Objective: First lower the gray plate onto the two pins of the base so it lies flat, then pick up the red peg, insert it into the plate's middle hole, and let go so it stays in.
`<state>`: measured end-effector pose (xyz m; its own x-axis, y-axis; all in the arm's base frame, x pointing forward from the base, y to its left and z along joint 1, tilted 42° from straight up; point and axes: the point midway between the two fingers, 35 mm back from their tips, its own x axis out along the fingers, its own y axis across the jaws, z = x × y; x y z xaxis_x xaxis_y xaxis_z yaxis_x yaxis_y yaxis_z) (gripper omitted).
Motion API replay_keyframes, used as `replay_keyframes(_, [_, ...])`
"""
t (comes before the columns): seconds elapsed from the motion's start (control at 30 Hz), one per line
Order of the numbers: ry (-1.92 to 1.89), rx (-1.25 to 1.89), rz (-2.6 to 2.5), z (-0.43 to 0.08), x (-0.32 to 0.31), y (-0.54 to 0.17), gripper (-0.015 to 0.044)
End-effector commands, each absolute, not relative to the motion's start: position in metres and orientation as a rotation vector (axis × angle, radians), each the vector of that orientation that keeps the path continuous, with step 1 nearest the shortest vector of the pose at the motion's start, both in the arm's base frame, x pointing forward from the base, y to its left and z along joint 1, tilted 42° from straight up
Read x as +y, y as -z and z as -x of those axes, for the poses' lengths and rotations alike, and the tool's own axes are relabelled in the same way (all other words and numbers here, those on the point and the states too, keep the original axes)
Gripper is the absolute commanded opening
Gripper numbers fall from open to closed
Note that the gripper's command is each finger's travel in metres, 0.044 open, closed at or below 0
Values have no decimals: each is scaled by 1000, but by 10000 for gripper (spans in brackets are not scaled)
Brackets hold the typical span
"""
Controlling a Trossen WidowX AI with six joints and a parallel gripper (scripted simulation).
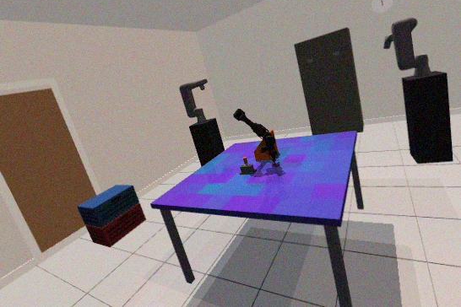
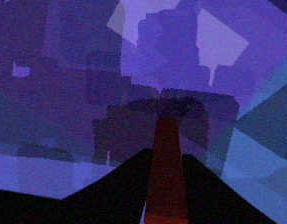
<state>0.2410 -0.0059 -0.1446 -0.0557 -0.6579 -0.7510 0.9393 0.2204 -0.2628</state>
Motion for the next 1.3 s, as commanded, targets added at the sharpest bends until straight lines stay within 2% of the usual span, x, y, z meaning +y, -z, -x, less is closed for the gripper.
replay_keyframes(0.0, [1354, 924, -381, -241, -7, 145, 0])
replay_keyframes(1.1, [1350, 929, -387, -253, 53, 85, 0])
replay_keyframes(1.27, [1344, 933, -383, -259, 41, 89, 0])
